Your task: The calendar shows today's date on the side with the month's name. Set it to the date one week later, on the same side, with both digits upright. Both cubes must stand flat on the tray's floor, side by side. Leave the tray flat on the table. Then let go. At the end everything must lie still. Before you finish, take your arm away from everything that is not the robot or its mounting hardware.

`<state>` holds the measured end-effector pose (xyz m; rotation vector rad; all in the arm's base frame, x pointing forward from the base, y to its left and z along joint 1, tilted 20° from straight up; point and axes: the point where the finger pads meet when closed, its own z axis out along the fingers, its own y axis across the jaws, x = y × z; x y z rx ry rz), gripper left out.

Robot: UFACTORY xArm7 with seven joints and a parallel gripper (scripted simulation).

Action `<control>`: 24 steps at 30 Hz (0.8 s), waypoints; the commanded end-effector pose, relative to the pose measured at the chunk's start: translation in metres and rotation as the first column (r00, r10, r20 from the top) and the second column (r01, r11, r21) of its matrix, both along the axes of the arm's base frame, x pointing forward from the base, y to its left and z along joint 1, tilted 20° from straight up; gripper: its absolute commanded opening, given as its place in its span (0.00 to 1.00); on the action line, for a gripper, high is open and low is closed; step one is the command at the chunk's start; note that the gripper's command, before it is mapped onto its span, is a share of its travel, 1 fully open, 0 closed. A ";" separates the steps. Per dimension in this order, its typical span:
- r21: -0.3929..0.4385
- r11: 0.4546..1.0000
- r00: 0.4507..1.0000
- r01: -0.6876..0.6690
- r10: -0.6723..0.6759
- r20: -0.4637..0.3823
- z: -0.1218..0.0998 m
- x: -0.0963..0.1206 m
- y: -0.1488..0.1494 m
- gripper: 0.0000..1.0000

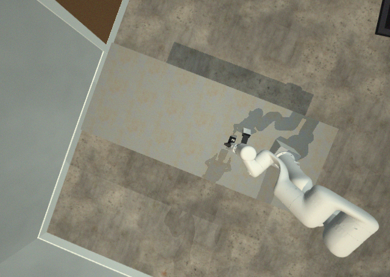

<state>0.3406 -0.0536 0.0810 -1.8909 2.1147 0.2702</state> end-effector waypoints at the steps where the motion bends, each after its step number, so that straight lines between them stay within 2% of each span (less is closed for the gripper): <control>1: 0.000 0.998 0.998 0.068 -0.068 -0.015 -0.004 0.002 -0.016 1.00; 24: 0.001 0.997 0.996 0.082 -0.082 -0.019 -0.004 0.002 -0.016 1.00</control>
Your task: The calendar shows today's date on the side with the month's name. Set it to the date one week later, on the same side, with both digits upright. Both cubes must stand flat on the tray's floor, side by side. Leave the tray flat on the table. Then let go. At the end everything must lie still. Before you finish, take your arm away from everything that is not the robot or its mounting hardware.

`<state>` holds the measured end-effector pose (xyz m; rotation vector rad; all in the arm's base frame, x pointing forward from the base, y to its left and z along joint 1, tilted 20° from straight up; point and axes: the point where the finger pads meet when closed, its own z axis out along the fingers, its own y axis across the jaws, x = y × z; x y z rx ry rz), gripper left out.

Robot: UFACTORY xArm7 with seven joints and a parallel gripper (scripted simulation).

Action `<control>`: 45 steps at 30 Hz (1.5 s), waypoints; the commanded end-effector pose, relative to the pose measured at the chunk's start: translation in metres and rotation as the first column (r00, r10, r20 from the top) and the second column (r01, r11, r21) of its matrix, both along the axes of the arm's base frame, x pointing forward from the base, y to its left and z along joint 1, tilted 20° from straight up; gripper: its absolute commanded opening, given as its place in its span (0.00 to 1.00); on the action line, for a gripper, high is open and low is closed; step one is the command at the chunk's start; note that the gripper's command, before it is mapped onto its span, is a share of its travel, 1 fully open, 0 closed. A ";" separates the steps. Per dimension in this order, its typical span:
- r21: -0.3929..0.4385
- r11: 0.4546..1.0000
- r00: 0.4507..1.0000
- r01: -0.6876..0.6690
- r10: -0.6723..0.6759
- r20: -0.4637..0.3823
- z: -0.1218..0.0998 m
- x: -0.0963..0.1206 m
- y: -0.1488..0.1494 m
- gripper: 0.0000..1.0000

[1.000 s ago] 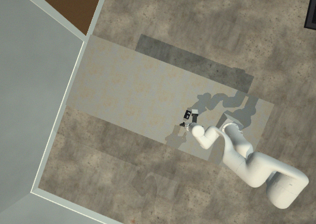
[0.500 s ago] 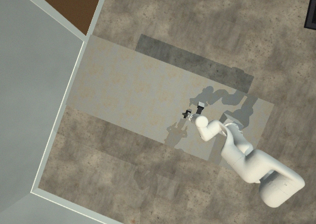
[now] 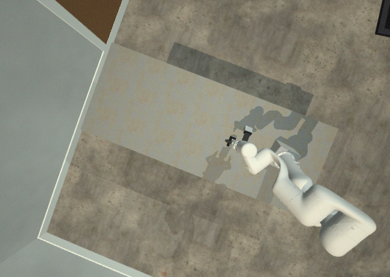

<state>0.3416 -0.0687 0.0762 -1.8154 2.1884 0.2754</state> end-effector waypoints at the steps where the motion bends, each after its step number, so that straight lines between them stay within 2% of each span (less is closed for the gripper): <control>1: 0.001 1.000 1.000 0.023 -0.023 -0.004 0.001 0.001 -0.001 1.00; 6: 0.012 0.986 0.985 0.166 -0.165 -0.054 -0.002 -0.003 -0.003 1.00; 11: 0.015 0.947 0.942 0.320 -0.316 -0.111 -0.004 -0.006 -0.004 1.00; 14: 0.012 0.908 0.899 0.419 -0.413 -0.148 -0.006 -0.009 -0.005 1.00; 17: 0.011 0.897 0.886 0.442 -0.435 -0.157 -0.006 -0.009 -0.006 1.00; 19: 0.002 0.843 0.827 0.539 -0.528 -0.195 -0.008 -0.012 -0.007 1.00; 21: -0.002 0.821 0.802 0.572 -0.559 -0.209 -0.009 -0.013 -0.007 1.00; 23: -0.011 0.776 0.753 0.631 -0.616 -0.233 -0.010 -0.015 -0.008 1.00; 24: -0.012 0.772 0.749 0.635 -0.619 -0.235 -0.010 -0.015 -0.008 1.00; 25: -0.020 0.734 0.707 0.678 -0.660 -0.253 -0.011 -0.016 -0.008 1.00; 29: -0.039 0.657 0.621 0.753 -0.729 -0.286 -0.013 -0.019 -0.009 1.00; 31: -0.054 0.598 0.556 0.800 -0.772 -0.308 -0.014 -0.021 -0.010 1.00; 34: -0.056 0.590 0.548 0.805 -0.777 -0.310 -0.014 -0.021 -0.010 1.00; 35: -0.075 0.520 0.470 0.851 -0.818 -0.332 -0.015 -0.023 -0.011 1.00; 36: -0.085 0.486 0.432 0.870 -0.834 -0.342 -0.016 -0.024 -0.011 1.00; 38: -0.096 0.447 0.390 0.889 -0.851 -0.352 -0.017 -0.025 -0.012 1.00; 39: -0.097 0.446 0.389 0.890 -0.851 -0.352 -0.017 -0.025 -0.012 1.00; 40: -0.114 0.389 0.325 0.914 -0.872 -0.366 -0.018 -0.027 -0.012 1.00; 43: -0.139 0.306 0.234 0.942 -0.894 -0.383 -0.019 -0.029 -0.013 1.00; 44: -0.143 0.295 0.221 0.945 -0.896 -0.385 -0.019 -0.029 -0.013 1.00; 45: -0.158 0.248 0.170 0.956 -0.904 -0.393 -0.020 -0.030 -0.013 1.00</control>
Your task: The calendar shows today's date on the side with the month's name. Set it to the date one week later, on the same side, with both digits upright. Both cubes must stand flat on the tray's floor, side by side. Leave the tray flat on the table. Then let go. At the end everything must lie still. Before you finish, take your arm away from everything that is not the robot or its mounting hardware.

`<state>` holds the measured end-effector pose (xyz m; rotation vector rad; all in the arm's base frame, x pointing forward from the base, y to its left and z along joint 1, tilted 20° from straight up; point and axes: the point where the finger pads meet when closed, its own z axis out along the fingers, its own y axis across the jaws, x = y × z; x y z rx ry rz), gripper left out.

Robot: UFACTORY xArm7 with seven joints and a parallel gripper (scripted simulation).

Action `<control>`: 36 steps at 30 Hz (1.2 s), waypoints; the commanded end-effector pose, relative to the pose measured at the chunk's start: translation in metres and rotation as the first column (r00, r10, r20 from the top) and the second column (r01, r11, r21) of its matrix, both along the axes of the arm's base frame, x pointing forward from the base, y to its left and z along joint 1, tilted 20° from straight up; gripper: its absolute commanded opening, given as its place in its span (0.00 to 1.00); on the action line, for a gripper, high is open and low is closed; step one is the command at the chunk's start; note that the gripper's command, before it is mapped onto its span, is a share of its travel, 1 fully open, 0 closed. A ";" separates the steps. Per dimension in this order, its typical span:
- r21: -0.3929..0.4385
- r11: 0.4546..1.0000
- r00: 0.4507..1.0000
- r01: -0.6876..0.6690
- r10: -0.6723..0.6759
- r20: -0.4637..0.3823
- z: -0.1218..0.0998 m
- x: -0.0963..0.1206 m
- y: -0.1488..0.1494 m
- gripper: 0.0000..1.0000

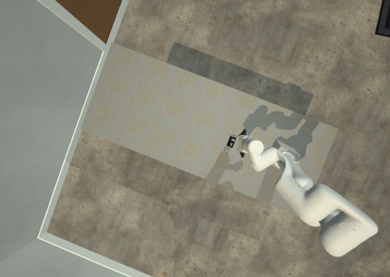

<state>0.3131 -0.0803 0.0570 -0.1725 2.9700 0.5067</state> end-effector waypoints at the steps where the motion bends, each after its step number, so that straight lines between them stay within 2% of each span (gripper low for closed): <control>1: -0.002 0.987 0.985 0.161 -0.160 -0.060 -0.001 -0.003 -0.002 1.00; 3: 0.001 0.975 0.972 0.222 -0.221 -0.082 -0.002 -0.004 -0.003 1.00; 6: 0.001 0.972 0.968 0.236 -0.235 -0.087 -0.003 -0.005 -0.003 1.00; 8: 0.001 0.936 0.928 0.353 -0.350 -0.131 -0.004 -0.008 -0.004 1.00; 10: 0.000 0.929 0.920 0.371 -0.367 -0.138 -0.005 -0.008 -0.004 1.00; 13: -0.006 0.878 0.863 0.479 -0.472 -0.180 -0.007 -0.011 -0.005 1.00; 14: -0.006 0.877 0.862 0.481 -0.474 -0.181 -0.007 -0.011 -0.005 1.00; 20: -0.028 0.762 0.734 0.647 -0.632 -0.248 -0.010 -0.016 -0.006 1.00; 22: -0.028 0.762 0.734 0.647 -0.632 -0.248 -0.010 -0.016 -0.006 1.00; 27: -0.038 0.719 0.686 0.694 -0.676 -0.268 -0.011 -0.018 -0.007 1.00; 36: -0.039 0.718 0.685 0.695 -0.677 -0.269 -0.020 -0.017 -0.003 1.00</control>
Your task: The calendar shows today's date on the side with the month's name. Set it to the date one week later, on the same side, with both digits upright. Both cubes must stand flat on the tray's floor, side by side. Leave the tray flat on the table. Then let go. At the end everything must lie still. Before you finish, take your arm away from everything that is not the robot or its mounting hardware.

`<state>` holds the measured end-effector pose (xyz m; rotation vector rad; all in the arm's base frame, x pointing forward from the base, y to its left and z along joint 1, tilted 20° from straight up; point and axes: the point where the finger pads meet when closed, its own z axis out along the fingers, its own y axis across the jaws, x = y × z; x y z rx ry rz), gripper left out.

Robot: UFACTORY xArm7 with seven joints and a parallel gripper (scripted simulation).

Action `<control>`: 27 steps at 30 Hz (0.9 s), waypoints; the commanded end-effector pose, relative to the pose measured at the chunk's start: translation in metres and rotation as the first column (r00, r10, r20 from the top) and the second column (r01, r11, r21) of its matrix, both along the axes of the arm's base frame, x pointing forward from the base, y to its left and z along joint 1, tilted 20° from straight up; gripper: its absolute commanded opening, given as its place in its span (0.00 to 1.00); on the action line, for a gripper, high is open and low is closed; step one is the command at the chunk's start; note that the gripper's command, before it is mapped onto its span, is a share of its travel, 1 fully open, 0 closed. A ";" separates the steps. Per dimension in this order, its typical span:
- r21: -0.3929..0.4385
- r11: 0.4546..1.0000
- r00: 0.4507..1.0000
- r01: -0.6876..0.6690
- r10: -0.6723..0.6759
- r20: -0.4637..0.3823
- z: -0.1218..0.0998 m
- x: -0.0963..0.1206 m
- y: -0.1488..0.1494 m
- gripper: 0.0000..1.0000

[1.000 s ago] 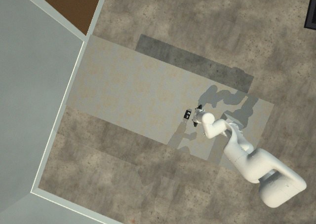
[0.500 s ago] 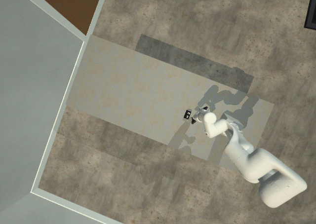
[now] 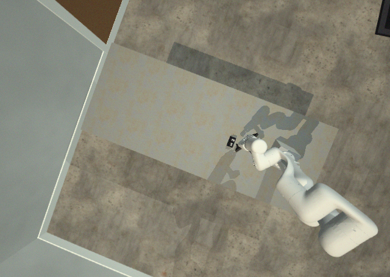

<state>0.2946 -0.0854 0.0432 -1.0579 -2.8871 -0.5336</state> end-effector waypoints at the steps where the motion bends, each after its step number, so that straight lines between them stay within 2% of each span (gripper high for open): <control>1: -0.001 1.000 1.000 0.001 -0.001 0.001 -0.010 0.002 0.003 1.00; 3: -0.001 1.000 1.000 0.001 -0.001 0.001 -0.010 0.002 0.003 1.00; 14: -0.001 1.000 1.000 0.001 -0.001 0.001 -0.048 0.005 0.017 1.00; 27: -0.001 1.000 1.000 0.001 -0.001 0.001 -0.051 0.006 0.019 1.00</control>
